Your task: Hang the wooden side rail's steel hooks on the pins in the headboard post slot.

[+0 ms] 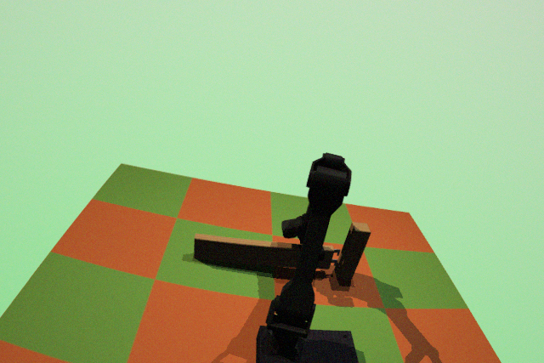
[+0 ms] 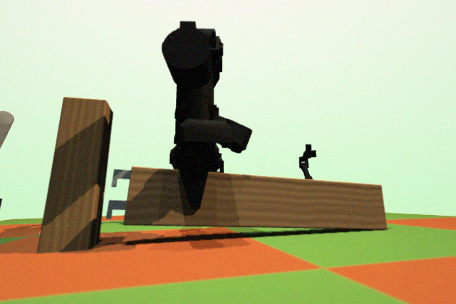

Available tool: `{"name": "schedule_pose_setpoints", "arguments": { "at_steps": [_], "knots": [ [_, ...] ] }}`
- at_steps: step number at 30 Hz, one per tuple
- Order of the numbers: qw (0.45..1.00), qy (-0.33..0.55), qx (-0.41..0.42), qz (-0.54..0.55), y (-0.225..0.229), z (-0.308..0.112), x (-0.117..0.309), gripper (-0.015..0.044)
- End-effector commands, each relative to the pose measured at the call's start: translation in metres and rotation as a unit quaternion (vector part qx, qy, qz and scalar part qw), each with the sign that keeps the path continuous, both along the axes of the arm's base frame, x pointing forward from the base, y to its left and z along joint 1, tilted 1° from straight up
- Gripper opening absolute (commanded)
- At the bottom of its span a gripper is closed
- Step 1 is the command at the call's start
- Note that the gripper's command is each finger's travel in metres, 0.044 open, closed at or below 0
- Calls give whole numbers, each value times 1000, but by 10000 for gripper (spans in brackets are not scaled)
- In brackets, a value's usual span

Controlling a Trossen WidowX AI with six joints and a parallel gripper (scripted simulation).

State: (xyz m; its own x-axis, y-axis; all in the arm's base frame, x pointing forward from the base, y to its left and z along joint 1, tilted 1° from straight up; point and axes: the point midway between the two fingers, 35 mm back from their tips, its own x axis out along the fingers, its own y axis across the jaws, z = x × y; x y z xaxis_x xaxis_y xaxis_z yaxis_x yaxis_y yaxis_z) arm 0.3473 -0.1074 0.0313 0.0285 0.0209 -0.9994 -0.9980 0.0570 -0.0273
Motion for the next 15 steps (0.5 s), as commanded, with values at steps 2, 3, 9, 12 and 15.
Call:
{"name": "schedule_pose_setpoints", "arguments": {
  "at_steps": [2, 3, 9, 12, 15],
  "knots": [
    [1000, -1, -4, 2, -2, 1, 1, 0],
    [1000, -1, -4, 2, -2, 1, 1, 0],
    [1000, -1, -4, 2, -3, 2, 1, 0],
    [1000, -1, -4, 2, -3, 2, 1, 0],
    [1000, -1, -4, 2, -3, 2, 2, 0]
  ]
}}
